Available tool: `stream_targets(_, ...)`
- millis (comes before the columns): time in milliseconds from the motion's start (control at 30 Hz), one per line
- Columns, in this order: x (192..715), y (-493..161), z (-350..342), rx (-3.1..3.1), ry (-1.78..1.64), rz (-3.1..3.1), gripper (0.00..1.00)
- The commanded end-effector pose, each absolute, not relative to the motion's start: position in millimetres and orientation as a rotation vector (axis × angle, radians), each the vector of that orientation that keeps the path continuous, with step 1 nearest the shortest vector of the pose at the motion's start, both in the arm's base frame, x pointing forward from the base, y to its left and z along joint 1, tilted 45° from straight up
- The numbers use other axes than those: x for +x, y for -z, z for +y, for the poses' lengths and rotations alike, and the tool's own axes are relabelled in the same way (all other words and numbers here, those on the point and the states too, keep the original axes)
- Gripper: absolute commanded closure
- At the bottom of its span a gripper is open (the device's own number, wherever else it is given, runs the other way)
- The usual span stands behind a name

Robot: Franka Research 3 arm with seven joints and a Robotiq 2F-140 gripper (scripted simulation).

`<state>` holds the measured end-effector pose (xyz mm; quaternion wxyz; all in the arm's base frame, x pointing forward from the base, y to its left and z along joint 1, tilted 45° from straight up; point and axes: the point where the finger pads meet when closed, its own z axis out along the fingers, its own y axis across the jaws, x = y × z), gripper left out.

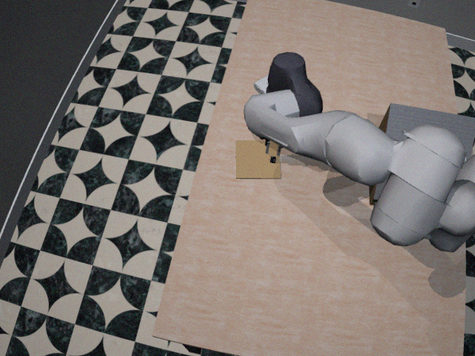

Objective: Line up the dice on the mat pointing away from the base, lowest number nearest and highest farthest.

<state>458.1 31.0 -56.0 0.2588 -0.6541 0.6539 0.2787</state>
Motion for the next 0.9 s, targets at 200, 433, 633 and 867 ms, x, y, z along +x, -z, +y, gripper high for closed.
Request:
stream_targets(200,456,28,7,-1.758,-0.781,1.782,0.81)
stream_targets(433,456,27,5,-1.758,-0.781,1.782,0.00)
stream_targets(633,456,27,5,-1.758,-0.781,1.782,0.00)
stream_targets(867,456,27,5,-1.758,-0.781,1.782,0.00)
